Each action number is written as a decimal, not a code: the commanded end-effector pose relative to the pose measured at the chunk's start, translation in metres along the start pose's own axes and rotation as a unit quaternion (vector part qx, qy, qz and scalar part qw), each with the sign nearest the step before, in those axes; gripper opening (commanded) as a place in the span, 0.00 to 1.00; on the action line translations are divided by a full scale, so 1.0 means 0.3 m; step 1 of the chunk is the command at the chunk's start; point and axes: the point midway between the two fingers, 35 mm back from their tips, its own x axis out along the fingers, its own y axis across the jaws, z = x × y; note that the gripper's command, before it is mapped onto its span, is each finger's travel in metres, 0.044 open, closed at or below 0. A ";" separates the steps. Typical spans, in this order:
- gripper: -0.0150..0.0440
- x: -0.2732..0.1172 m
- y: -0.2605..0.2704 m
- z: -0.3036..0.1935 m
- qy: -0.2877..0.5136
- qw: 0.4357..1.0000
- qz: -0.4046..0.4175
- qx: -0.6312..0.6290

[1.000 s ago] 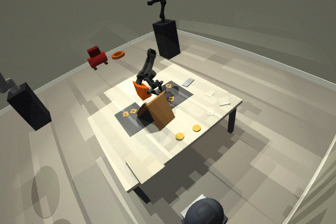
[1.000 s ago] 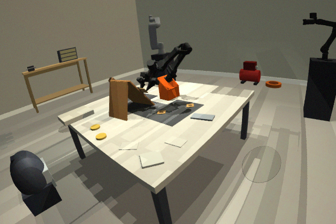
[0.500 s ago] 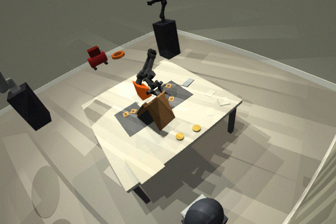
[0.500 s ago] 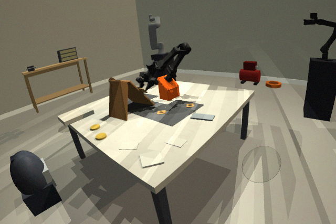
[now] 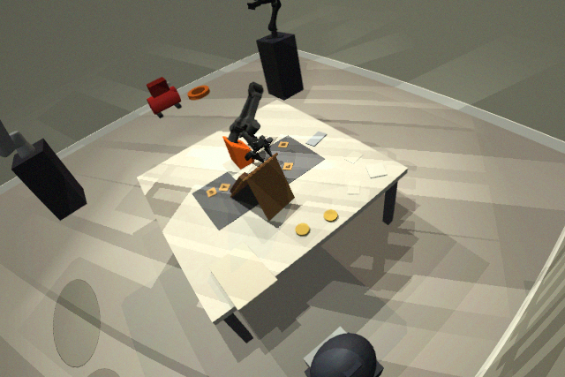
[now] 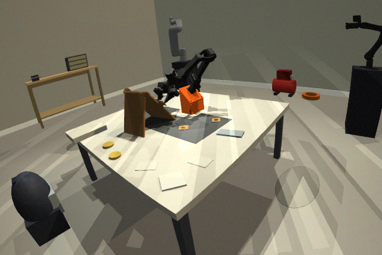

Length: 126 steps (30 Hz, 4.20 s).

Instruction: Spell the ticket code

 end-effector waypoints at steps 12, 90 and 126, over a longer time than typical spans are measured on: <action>0.25 0.002 -0.026 -0.002 0.002 1.000 0.001 -0.001; 0.25 0.001 -0.150 -0.002 0.001 1.000 0.001 -0.002; 0.25 0.001 -0.216 0.000 0.001 1.000 0.001 -0.002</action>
